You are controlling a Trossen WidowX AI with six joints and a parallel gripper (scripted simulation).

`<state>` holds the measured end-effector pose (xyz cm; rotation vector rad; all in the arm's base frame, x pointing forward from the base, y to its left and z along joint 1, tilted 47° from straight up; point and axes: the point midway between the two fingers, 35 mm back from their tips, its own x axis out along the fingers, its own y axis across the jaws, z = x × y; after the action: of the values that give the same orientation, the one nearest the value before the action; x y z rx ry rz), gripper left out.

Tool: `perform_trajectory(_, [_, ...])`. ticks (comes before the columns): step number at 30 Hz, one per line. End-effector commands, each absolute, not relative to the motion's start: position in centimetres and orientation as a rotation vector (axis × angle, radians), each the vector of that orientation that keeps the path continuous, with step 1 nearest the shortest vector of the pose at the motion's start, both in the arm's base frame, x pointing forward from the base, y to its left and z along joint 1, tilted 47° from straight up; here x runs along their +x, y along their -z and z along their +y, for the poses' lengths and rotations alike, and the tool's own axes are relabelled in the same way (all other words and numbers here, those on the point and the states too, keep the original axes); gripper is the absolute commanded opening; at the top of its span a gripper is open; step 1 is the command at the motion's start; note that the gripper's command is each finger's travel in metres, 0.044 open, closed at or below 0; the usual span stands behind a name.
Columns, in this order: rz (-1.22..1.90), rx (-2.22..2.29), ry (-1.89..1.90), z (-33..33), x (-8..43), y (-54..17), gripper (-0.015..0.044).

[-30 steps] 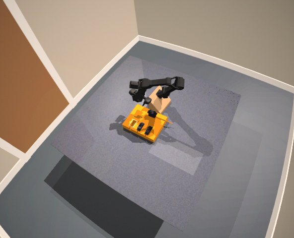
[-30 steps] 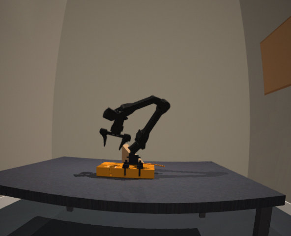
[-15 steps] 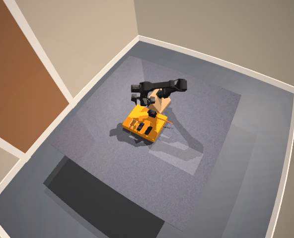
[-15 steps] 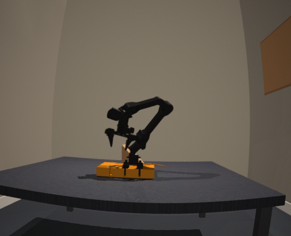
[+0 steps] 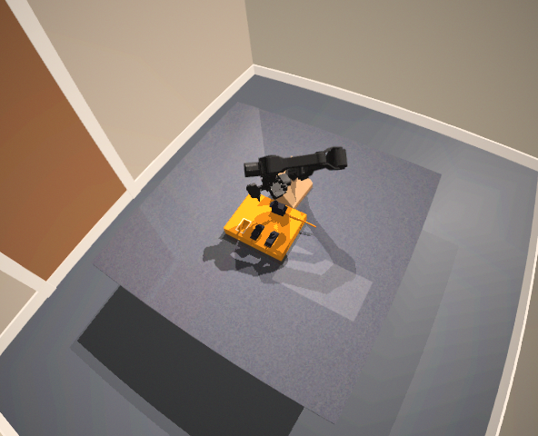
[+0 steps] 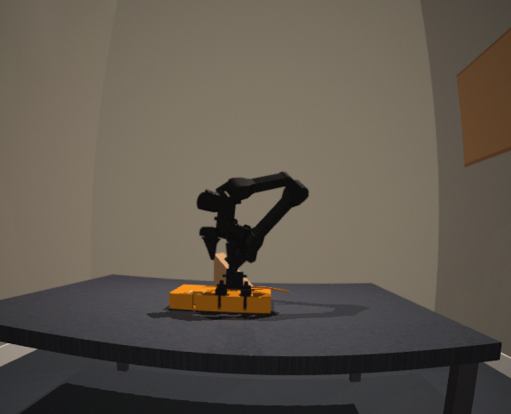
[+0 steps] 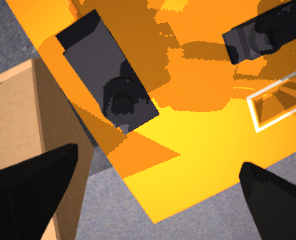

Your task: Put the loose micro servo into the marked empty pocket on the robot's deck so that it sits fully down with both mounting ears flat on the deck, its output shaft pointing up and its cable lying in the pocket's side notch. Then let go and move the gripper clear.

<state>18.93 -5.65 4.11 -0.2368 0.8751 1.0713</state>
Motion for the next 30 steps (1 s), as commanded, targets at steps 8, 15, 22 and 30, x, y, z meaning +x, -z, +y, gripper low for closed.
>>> perform_trajectory(8, [0.677, -0.503, -1.303, -3.5, 18.8, -6.6, 0.0440])
perform_trajectory(15, [0.528, -0.664, -1.440, -2.1, 18.5, -8.1, 0.0440])
perform_trajectory(22, [0.494, -0.697, -1.467, -1.7, 18.4, -8.3, 0.0440])
perform_trajectory(30, [0.493, -0.697, -1.467, 0.1, 18.6, -6.6, 0.0440])
